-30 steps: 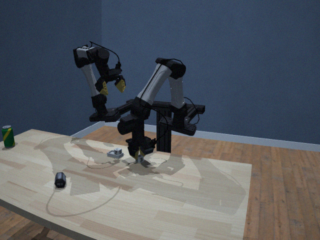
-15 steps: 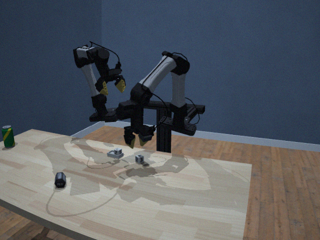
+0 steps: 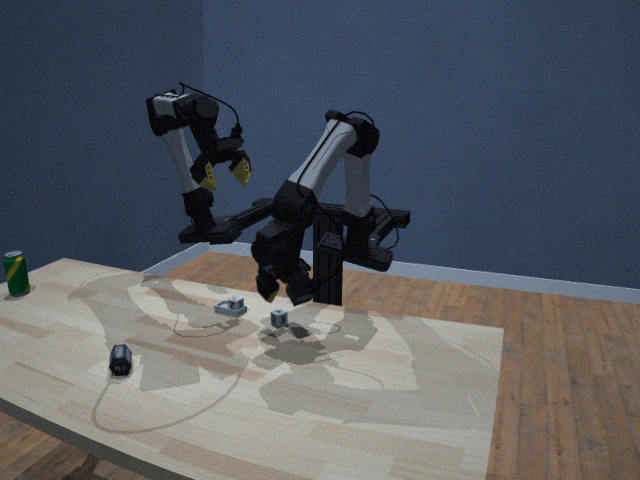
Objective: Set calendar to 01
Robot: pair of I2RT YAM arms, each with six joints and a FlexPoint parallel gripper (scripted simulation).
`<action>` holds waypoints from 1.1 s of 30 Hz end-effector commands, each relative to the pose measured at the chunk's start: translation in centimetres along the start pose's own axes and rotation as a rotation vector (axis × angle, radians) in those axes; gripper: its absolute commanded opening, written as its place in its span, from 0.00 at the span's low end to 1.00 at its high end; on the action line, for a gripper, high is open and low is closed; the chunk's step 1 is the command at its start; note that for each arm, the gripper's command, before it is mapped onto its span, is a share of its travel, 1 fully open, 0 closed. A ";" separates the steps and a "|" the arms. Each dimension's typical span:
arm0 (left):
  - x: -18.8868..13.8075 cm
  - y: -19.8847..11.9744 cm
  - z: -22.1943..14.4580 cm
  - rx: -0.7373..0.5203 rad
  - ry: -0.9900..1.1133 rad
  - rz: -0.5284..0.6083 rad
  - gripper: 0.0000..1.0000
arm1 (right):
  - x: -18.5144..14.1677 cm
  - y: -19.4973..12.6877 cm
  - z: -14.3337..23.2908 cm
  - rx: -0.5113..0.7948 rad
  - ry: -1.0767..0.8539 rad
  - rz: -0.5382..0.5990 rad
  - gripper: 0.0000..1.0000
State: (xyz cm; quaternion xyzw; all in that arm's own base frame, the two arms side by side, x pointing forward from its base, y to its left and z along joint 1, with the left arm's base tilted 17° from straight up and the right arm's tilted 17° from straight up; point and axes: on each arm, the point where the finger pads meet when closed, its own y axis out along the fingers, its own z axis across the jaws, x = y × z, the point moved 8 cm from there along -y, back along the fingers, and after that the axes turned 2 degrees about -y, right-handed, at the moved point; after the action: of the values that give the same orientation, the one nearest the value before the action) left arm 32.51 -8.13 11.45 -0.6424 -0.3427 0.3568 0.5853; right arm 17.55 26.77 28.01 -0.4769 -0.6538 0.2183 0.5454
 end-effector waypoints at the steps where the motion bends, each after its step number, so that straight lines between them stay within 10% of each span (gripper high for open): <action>1: 1.2 0.2 -0.6 -0.022 0.056 0.184 0.55 | 0.5 -0.5 0.1 -0.001 -0.003 -0.024 1.00; 26: 4.1 5.7 -0.9 -0.051 -0.018 0.282 0.50 | 0.5 -0.5 0.1 -0.001 -0.003 -0.024 1.00; 33: 3.9 4.4 -0.3 -0.074 -0.013 0.263 0.30 | 0.5 -0.5 0.1 -0.001 -0.003 -0.024 1.00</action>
State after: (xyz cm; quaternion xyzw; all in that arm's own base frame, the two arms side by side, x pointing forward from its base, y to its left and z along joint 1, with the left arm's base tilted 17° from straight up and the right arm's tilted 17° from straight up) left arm 34.44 -5.21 5.40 -0.6878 -0.2573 0.4383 0.5182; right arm 17.55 26.77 28.01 -0.4769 -0.6538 0.2183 0.5454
